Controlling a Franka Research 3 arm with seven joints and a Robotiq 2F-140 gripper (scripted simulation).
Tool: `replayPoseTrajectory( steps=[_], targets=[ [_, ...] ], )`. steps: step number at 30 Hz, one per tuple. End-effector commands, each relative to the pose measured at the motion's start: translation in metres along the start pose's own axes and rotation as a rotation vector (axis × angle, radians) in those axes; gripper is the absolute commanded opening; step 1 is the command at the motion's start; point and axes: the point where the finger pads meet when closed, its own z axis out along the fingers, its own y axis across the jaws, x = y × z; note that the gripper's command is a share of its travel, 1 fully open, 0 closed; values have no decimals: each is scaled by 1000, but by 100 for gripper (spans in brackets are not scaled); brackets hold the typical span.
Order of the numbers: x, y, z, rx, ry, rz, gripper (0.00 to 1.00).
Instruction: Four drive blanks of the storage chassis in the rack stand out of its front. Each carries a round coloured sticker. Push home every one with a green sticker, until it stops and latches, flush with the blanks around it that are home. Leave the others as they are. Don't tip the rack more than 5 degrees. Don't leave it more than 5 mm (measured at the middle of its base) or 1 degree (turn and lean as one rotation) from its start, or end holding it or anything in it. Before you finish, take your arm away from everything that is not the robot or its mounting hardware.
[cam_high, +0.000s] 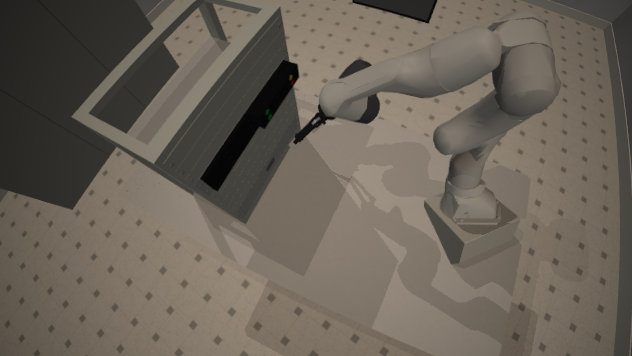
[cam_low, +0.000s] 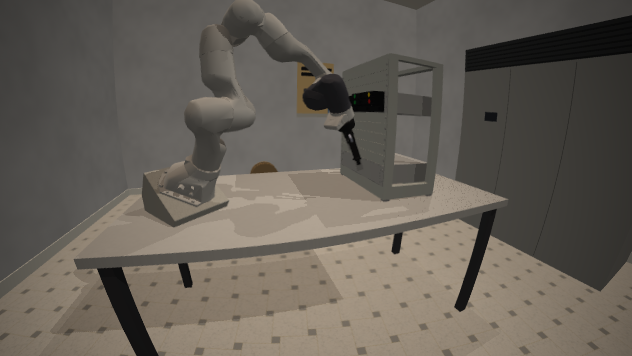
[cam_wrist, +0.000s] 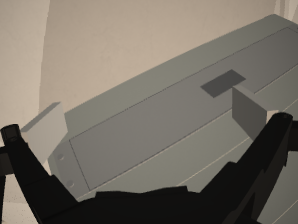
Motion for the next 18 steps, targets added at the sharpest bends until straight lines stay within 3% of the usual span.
replayPoseTrajectory(
  steps=[1,7,18],
  targets=[
    [-6,1,-6,36,-62,135,100],
    [-8,6,-11,47,-109,187,100],
    [-12,21,-32,55,-255,336,100]
  ],
)
